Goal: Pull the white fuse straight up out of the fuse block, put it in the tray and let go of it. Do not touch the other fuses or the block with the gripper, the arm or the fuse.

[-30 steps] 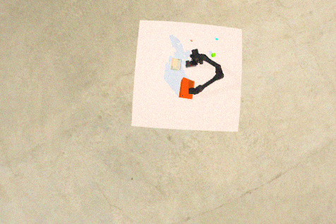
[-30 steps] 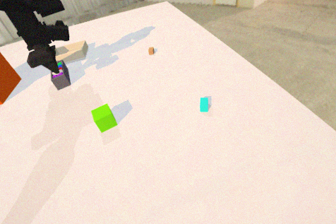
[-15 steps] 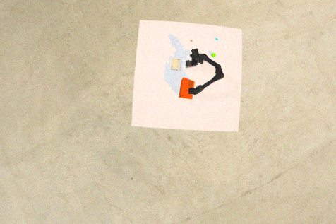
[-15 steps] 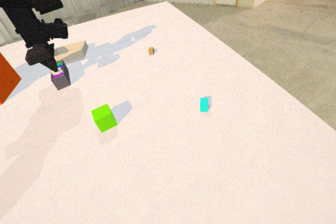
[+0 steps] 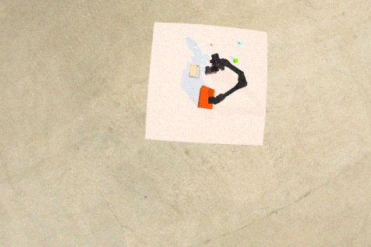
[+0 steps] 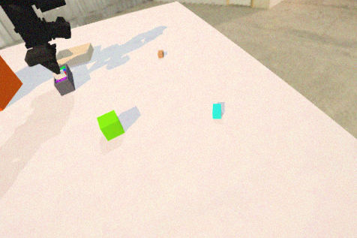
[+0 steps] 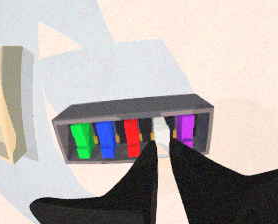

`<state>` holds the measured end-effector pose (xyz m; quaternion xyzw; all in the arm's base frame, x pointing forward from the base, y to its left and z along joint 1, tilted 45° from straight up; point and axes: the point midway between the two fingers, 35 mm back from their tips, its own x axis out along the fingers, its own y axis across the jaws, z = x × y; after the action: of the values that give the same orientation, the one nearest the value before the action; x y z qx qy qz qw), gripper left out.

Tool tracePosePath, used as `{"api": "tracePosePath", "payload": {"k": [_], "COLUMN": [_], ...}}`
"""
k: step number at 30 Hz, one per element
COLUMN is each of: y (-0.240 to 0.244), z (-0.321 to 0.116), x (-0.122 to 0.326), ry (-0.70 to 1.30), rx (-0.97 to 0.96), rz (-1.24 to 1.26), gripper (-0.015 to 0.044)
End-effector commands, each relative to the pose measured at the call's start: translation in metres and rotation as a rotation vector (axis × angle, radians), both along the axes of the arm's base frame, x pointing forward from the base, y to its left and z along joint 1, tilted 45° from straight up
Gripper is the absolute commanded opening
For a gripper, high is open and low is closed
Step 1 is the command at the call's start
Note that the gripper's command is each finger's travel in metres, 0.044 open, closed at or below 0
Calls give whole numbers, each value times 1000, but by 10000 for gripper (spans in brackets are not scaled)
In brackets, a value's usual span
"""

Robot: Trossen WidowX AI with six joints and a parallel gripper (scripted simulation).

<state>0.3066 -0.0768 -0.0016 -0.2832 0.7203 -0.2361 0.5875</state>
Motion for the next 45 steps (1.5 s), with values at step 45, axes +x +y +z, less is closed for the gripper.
{"api": "tracePosePath", "payload": {"k": [45], "y": [18], "z": [19], "x": [4], "ry": [-3], "rx": [2], "rz": [-4], "gripper": [0]}}
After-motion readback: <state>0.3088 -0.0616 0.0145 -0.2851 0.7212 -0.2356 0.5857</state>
